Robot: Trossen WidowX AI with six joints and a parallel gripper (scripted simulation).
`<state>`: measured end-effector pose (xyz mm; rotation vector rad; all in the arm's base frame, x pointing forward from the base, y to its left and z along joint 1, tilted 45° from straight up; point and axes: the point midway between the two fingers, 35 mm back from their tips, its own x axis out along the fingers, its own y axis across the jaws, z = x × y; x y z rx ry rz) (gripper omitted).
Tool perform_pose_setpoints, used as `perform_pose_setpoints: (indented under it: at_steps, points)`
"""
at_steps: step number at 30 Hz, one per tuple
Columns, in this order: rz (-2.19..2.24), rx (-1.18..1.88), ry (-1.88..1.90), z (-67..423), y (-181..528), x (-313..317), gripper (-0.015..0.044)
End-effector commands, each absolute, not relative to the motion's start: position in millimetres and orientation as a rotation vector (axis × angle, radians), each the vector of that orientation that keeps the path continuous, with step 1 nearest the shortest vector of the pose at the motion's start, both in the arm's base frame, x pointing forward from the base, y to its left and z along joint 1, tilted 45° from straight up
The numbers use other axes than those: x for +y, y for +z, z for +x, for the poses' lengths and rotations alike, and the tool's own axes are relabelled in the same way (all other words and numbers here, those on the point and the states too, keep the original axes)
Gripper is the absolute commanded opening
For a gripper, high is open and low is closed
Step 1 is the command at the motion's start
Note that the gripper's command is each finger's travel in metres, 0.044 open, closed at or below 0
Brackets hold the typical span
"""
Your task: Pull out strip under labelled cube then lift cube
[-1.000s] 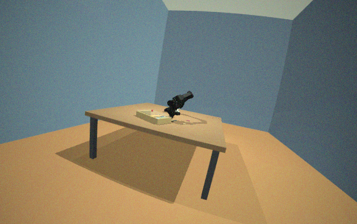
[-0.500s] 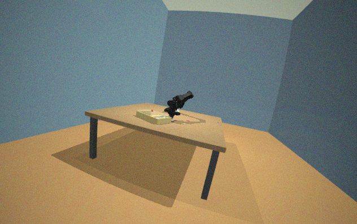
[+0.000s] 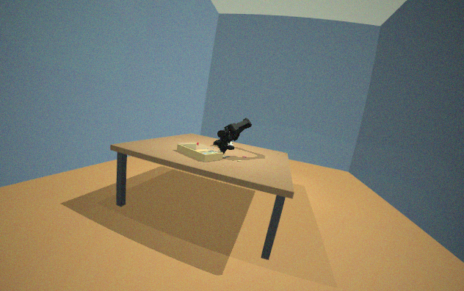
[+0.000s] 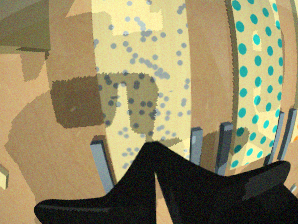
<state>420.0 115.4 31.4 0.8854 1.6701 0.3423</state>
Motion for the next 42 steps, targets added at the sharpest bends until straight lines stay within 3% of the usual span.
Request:
perform_pose_setpoints:
  at_steps: [1, 42]
  points:
    - [0.887, 1.674, 0.346, 419.8, 29.3, 118.5, 0.0]
    - [0.888, 1.675, 0.346, 396.2, 34.2, 125.4, 0.0]
